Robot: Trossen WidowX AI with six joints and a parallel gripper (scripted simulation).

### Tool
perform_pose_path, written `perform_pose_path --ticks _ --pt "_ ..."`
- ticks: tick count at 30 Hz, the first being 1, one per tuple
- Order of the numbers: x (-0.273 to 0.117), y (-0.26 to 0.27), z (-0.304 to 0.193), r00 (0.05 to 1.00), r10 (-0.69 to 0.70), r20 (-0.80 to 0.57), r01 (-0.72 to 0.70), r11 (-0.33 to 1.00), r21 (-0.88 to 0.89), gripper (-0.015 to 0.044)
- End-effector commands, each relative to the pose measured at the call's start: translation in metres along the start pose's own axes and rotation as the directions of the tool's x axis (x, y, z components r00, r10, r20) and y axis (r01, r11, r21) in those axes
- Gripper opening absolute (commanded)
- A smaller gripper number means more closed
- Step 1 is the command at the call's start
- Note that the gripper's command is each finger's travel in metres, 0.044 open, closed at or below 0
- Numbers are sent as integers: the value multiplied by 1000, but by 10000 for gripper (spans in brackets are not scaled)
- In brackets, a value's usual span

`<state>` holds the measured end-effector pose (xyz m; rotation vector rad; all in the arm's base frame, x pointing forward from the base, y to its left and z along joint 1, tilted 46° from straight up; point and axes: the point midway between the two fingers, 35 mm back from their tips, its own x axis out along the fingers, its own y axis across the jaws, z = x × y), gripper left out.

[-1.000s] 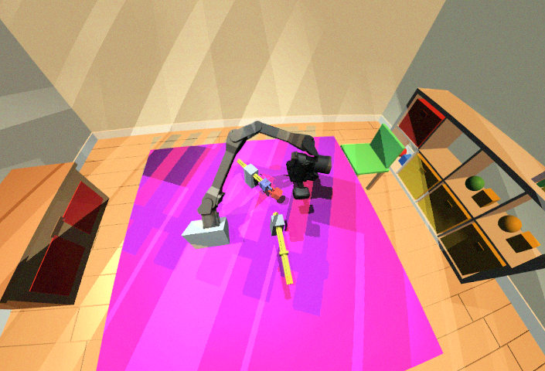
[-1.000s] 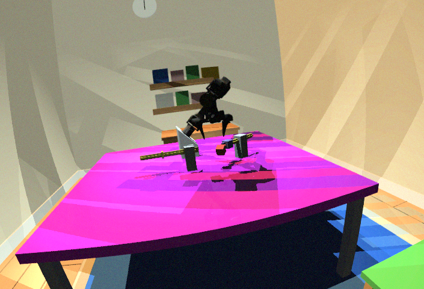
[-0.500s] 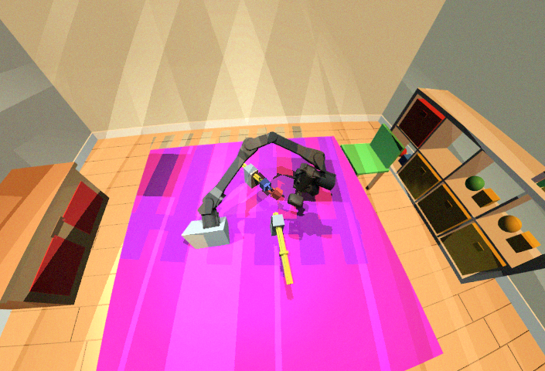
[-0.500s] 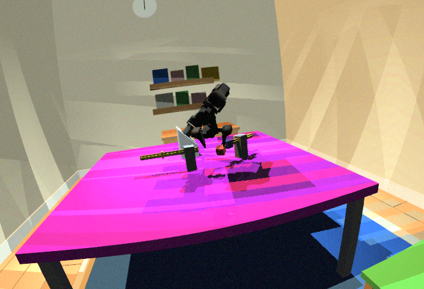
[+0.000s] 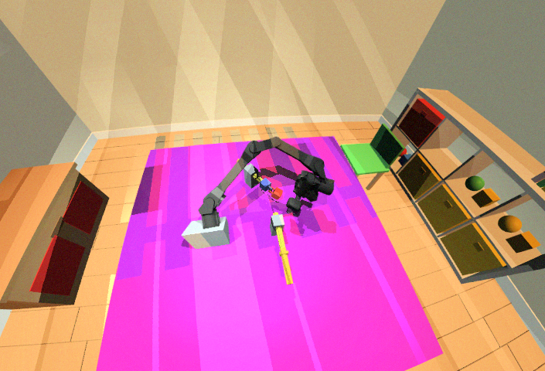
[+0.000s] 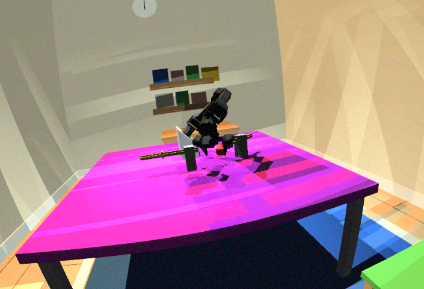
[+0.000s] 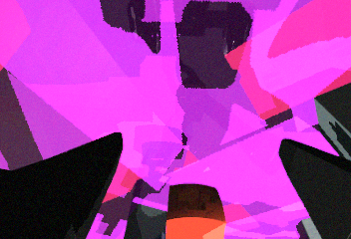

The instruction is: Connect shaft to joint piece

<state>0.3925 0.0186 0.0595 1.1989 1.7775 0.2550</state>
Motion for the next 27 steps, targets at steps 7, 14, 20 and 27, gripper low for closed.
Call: perform_pose_path --ticks 7,14,20,27 --pt "12 0 -10 1000 5 -6 -5 1000 13 440" --pt "17 1 -30 1000 5 -6 -5 1000 14 440" --pt "21 1 -47 1000 5 -7 -5 1000 14 440" --pt "27 -1 -65 1000 6 -8 -6 1000 15 440"
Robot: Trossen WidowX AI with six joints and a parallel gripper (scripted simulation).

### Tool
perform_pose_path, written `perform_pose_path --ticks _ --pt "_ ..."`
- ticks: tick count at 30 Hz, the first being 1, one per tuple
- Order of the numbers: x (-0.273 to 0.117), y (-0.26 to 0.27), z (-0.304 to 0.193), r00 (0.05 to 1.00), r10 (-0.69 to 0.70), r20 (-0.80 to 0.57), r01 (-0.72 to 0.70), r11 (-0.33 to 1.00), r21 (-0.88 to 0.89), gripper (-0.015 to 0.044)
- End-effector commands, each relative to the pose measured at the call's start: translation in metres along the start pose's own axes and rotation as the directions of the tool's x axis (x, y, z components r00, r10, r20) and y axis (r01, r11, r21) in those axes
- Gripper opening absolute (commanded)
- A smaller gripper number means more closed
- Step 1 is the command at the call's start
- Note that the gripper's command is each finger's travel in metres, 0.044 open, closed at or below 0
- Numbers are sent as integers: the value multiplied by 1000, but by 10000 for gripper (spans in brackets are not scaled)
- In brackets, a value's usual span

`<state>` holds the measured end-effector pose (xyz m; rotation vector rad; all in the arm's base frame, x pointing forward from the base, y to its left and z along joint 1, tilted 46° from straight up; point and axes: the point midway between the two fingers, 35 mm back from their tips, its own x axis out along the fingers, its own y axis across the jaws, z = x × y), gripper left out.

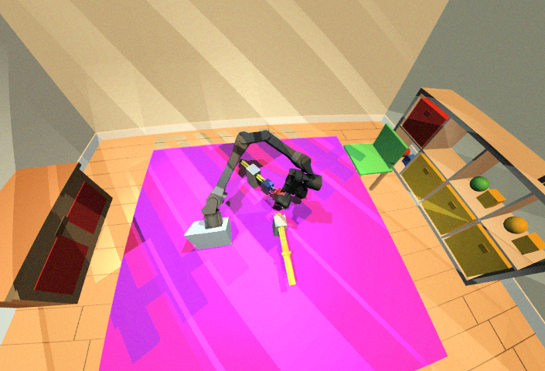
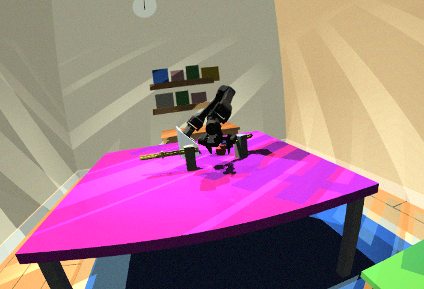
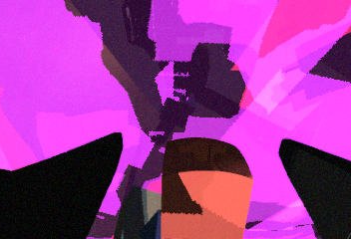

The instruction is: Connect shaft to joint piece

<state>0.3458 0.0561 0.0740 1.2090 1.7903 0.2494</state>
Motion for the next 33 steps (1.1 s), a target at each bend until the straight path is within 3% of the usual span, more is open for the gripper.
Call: perform_pose_path --ticks 1,23,33 --pt "2 0 -9 1000 6 2 -6 1000 1 440" --pt "32 0 -9 1000 7 1 -7 1000 1 440" --pt "32 0 -9 1000 7 1 -7 1000 1 182"
